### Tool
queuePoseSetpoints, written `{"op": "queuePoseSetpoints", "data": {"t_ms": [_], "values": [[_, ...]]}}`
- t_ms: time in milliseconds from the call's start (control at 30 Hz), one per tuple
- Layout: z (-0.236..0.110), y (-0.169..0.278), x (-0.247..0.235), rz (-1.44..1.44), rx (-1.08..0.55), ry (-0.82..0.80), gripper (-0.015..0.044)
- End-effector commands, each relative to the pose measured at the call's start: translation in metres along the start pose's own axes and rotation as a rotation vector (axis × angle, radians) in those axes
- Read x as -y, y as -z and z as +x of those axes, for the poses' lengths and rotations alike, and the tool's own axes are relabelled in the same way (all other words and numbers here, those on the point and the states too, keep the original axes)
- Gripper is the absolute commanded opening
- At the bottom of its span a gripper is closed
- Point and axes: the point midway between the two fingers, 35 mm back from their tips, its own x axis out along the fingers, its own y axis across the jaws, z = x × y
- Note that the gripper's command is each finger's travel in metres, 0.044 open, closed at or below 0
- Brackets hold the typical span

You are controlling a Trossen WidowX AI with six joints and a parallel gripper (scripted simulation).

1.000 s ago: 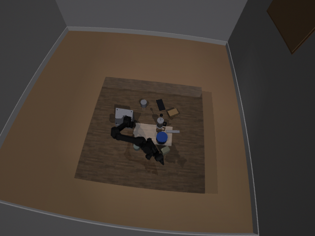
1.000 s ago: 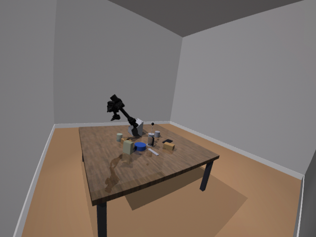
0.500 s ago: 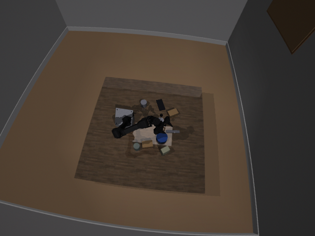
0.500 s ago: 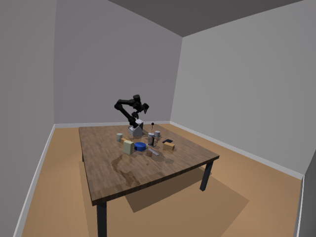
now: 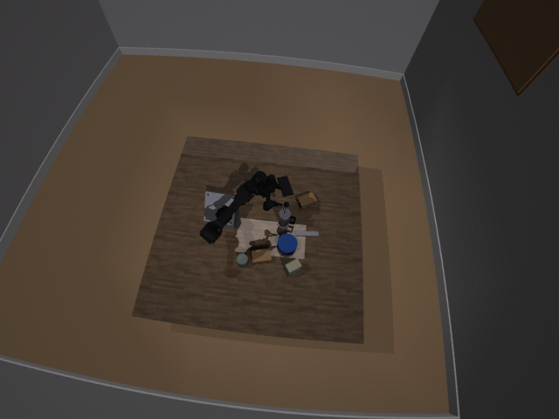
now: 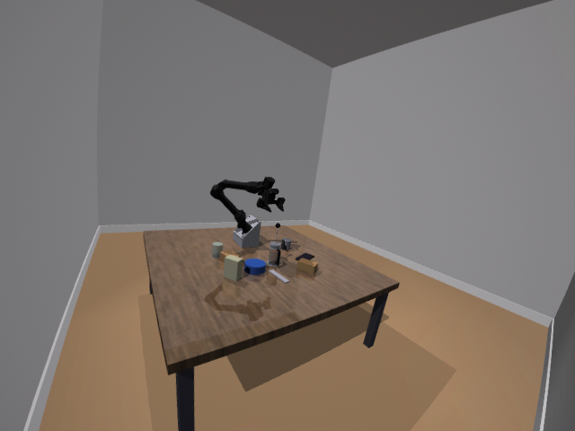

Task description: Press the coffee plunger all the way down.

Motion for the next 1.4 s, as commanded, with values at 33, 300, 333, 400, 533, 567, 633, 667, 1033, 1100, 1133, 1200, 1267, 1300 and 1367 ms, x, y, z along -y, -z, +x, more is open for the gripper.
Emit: {"op": "queuePoseSetpoints", "data": {"t_ms": [33,300,333,400,533,567,633,667,1033,1100,1133,1200,1267,1300,1367], "values": [[0.009,0.019,0.000,-0.038,-0.003,0.008,0.0440],[0.028,0.052,0.003,-0.038,0.000,0.011,0.0440],[0.028,0.052,0.003,-0.038,0.000,0.011,0.0440],[0.030,0.052,0.003,-0.038,-0.001,0.011,0.0440],[0.036,0.052,0.003,-0.038,-0.002,0.010,0.0440],[0.037,0.052,0.003,-0.038,-0.002,0.010,0.0440],[0.041,0.052,0.003,-0.038,-0.003,0.010,0.0440],[0.042,0.052,0.003,-0.037,-0.003,0.010,0.0440],[0.060,0.052,0.004,-0.037,-0.001,0.012,0.0440],[0.063,0.052,0.004,-0.037,0.000,0.013,0.0440],[0.065,0.052,0.004,-0.037,0.001,0.014,0.0440],[0.067,0.052,0.004,-0.037,0.001,0.014,0.0440],[0.067,0.052,0.005,-0.037,0.002,0.014,0.0440],[0.067,0.052,0.005,-0.037,0.002,0.014,0.0414],[0.067,0.052,0.005,-0.037,0.002,0.014,0.0361]]}}
